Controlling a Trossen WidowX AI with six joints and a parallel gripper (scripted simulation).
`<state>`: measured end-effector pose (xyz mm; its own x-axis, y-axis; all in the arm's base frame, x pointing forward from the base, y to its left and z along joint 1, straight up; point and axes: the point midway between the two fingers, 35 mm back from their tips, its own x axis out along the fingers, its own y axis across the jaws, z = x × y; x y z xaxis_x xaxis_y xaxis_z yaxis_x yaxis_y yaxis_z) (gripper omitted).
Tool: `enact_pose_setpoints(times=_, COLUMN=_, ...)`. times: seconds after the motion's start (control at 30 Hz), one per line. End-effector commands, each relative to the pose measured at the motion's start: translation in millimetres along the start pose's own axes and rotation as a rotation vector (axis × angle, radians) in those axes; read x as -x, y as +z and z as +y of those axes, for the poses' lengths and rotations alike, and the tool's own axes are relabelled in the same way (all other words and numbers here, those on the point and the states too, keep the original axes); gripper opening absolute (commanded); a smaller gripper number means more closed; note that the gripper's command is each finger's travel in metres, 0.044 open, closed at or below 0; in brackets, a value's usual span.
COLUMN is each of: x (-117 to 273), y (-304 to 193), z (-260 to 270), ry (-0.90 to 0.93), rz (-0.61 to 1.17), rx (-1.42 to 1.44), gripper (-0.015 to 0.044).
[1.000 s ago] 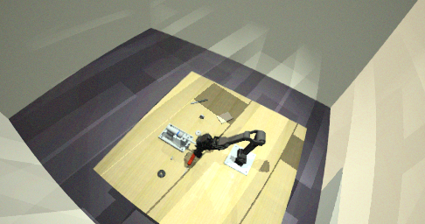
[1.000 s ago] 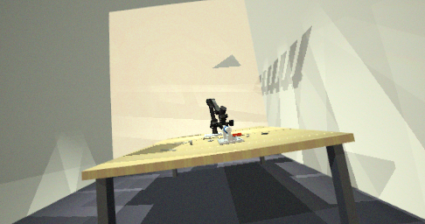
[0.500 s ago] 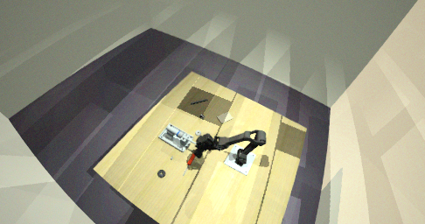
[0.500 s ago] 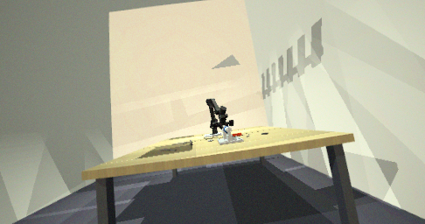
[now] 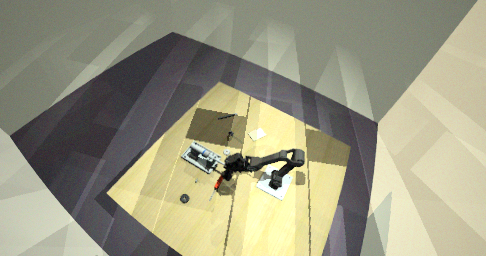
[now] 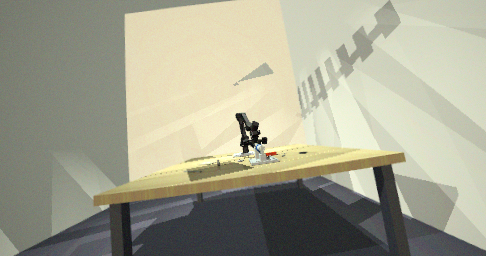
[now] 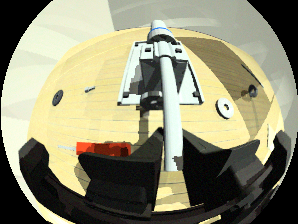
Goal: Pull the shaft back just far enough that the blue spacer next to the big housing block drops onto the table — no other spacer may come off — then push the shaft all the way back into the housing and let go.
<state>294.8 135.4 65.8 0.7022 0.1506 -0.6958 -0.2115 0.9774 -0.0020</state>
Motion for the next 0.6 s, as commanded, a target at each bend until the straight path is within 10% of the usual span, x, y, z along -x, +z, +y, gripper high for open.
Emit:
enact_pose_setpoints(times=0.0, x=0.7, y=-0.3, z=-0.4, ry=-0.003, rz=-0.001, rx=-0.006, gripper=0.0)
enact_pose_setpoints(times=0.57, x=2.2, y=-1.9, z=-0.4, ry=-0.003, rz=-0.001, rx=-0.006, gripper=0.0)
